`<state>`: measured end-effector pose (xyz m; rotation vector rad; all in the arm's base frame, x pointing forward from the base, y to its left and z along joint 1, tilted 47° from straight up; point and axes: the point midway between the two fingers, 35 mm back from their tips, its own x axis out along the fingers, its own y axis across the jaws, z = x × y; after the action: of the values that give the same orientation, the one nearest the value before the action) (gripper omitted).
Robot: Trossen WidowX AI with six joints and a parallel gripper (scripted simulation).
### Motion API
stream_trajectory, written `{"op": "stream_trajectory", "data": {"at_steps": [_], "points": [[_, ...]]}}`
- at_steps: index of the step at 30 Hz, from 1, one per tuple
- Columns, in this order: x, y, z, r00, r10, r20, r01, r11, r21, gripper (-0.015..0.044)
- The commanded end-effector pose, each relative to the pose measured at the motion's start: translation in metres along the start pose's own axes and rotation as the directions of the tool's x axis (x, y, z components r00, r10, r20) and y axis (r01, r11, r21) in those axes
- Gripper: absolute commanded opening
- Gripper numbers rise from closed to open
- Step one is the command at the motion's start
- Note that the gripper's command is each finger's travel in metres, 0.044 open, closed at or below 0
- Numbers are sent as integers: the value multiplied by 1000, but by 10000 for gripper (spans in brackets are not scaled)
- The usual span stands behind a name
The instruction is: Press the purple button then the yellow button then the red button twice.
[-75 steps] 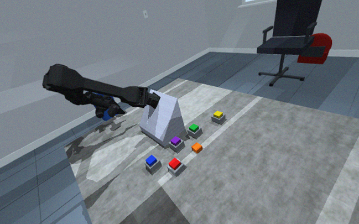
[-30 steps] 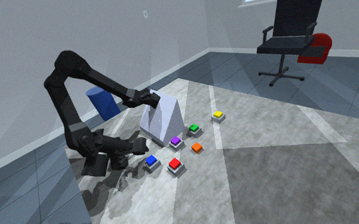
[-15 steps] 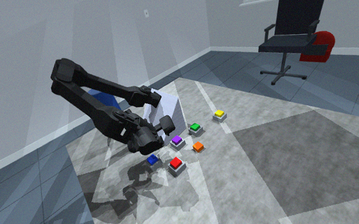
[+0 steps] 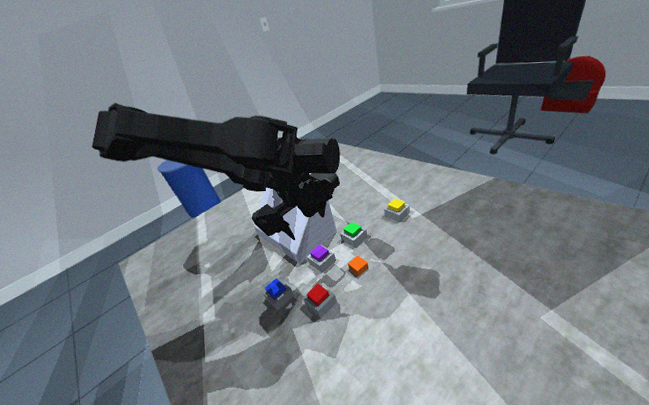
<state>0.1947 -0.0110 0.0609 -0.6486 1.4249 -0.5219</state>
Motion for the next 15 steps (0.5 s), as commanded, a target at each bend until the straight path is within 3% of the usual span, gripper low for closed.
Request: {"op": "stream_trajectory", "data": {"at_steps": [1,4,11,15], "points": [[-6,8,-1,997,-51,51,53,997,-50,400],[-6,8,-1,997,-51,51,53,997,-50,400],[53,5,2,997,-53,52,55,997,-49,216],[55,4,2,997,-54,52,56,997,-49,111]]}}
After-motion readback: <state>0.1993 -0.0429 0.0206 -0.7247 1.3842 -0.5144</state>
